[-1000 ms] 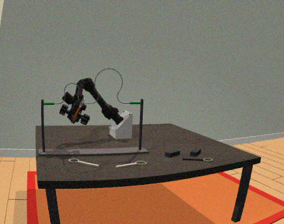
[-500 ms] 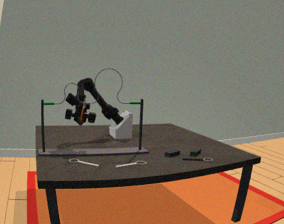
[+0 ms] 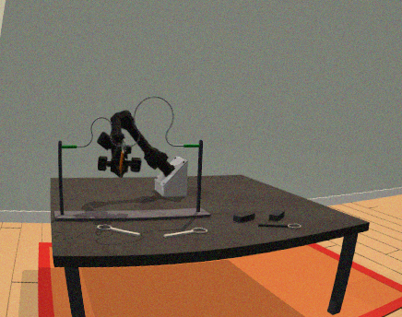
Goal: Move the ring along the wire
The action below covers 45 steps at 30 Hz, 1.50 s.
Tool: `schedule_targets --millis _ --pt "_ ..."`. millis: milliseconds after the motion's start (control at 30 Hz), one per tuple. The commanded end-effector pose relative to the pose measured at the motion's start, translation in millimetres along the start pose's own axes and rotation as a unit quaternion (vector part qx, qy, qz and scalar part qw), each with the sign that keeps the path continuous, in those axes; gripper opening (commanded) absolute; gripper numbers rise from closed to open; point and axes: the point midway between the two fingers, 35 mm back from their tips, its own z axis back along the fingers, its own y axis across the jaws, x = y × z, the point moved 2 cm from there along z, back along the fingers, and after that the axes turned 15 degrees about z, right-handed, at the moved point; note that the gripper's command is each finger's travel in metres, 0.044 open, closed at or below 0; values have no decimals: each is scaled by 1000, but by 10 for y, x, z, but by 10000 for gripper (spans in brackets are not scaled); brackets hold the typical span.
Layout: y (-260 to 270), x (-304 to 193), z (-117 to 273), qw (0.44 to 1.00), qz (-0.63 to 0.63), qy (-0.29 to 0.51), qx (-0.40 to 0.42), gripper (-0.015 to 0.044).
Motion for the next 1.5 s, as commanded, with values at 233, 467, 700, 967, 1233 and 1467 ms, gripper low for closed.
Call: schedule_targets --millis 233,467,700,967,1233,1467 --pt "142 39 10 1000 -17 -1 6 -150" --pt "250 70 16 999 -35 -2 15 -150" --pt "387 116 28 997 -68 -5 32 -150" --pt "580 205 58 990 -126 -10 62 -150" --pt "767 330 108 976 -194 -15 98 -150" --pt "933 484 175 955 -264 -20 135 -150"
